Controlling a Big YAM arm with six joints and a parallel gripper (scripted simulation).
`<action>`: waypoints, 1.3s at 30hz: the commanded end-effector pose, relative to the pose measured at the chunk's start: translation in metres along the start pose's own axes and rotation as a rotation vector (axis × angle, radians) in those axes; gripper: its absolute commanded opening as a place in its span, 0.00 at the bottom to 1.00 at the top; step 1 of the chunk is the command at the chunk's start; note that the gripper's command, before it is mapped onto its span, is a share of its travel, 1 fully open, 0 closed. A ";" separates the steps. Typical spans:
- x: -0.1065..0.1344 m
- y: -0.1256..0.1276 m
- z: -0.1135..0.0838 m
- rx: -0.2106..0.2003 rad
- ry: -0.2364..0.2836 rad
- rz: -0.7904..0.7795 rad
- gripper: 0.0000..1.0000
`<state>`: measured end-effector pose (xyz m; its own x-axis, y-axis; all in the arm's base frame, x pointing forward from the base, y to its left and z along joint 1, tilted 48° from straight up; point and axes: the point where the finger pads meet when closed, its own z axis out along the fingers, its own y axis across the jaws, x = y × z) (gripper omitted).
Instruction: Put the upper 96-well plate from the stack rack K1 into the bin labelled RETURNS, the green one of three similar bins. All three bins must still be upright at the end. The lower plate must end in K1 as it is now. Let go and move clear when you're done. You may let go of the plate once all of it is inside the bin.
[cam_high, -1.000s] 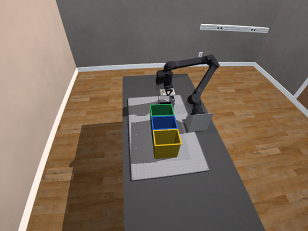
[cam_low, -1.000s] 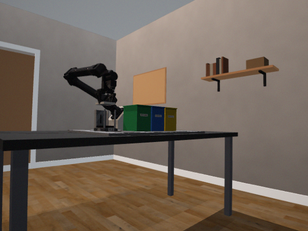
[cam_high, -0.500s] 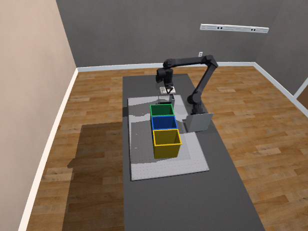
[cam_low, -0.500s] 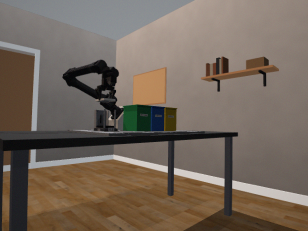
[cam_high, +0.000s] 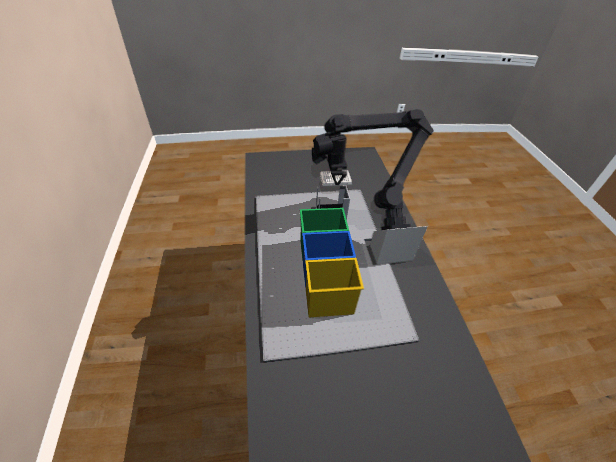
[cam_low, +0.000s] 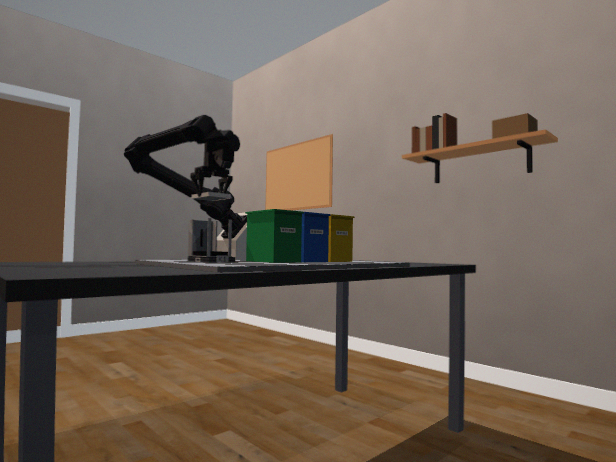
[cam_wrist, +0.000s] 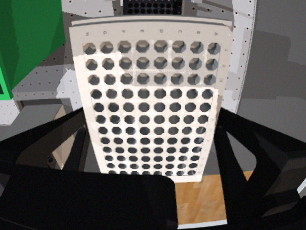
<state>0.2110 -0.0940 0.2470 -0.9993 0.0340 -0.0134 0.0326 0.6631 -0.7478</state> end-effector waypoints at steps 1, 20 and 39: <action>-0.007 -0.005 -0.010 -0.007 -0.032 0.030 0.00; -0.008 0.014 -0.006 -0.004 -0.022 0.016 0.00; -0.030 0.067 -0.008 -0.008 -0.032 0.026 0.00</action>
<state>0.2359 -0.0554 0.2087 -0.9989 0.0340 -0.0316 0.0462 0.6672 -0.7434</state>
